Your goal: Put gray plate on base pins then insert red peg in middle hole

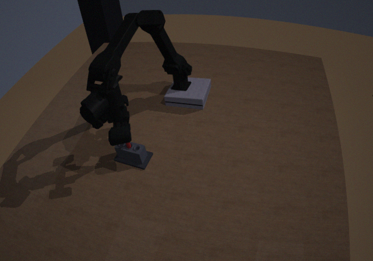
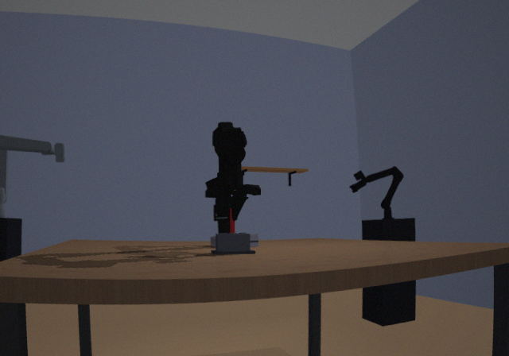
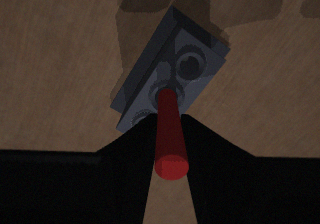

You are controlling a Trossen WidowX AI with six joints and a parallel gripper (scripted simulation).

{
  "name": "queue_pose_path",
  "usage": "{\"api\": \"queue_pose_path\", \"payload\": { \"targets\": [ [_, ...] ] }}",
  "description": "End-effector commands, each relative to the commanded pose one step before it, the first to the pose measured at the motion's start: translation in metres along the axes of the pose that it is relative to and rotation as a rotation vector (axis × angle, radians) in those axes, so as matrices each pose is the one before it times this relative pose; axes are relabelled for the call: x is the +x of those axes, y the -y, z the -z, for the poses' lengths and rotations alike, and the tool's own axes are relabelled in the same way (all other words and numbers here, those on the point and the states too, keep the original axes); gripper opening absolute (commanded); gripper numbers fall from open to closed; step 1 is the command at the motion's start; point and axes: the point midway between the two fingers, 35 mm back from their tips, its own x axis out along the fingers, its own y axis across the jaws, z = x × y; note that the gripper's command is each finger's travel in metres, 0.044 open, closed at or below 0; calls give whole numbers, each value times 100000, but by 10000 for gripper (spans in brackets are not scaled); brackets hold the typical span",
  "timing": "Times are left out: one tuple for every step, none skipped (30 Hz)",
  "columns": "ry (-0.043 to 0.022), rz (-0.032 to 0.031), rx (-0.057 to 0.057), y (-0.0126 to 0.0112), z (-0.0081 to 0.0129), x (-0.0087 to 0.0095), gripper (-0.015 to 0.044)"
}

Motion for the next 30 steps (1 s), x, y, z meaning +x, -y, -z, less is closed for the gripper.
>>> {"api": "queue_pose_path", "payload": {
  "targets": [
    [15,-7,-62,-17,15,-10,26],
    [0,0,0,0,0,0,53],
    [0,0,0,0,0,0,79],
    [0,0,0,0,0,0,105],
    [0,0,0,0,0,0,131],
    [0,0,0,0,0,0,150],
    [0,0,0,0,0,0,150],
    [0,0,0,0,0,0,150],
    [0,0,0,0,0,0,150],
    [0,0,0,0,0,0,150],
    [0,0,0,0,0,0,150],
    [0,0,0,0,0,0,150],
    [0,0,0,0,0,0,150],
    [0,0,0,0,0,0,150],
    [0,0,0,0,0,0,150],
    [16,5,-10,0,0,-22,150],
    [33,11,-22,1,0,-46,150],
    [41,14,-27,1,0,-56,150],
    [52,17,-34,1,0,-72,150],
    [67,22,-44,2,0,-92,150],
    [53,20,-36,18,18,-88,150],
    [13,7,-10,21,22,-38,150],
    [2,3,-3,19,21,-32,150],
    [0,1,-1,14,18,-34,150],
    [-1,1,0,9,14,-36,150],
    [-1,0,0,7,13,-38,150],
    [-1,0,0,7,13,-40,150],
    [-1,0,0,7,13,-41,150],
    [-1,0,0,7,14,-41,150],
    [-1,1,0,8,14,-41,150]
  ]
}}
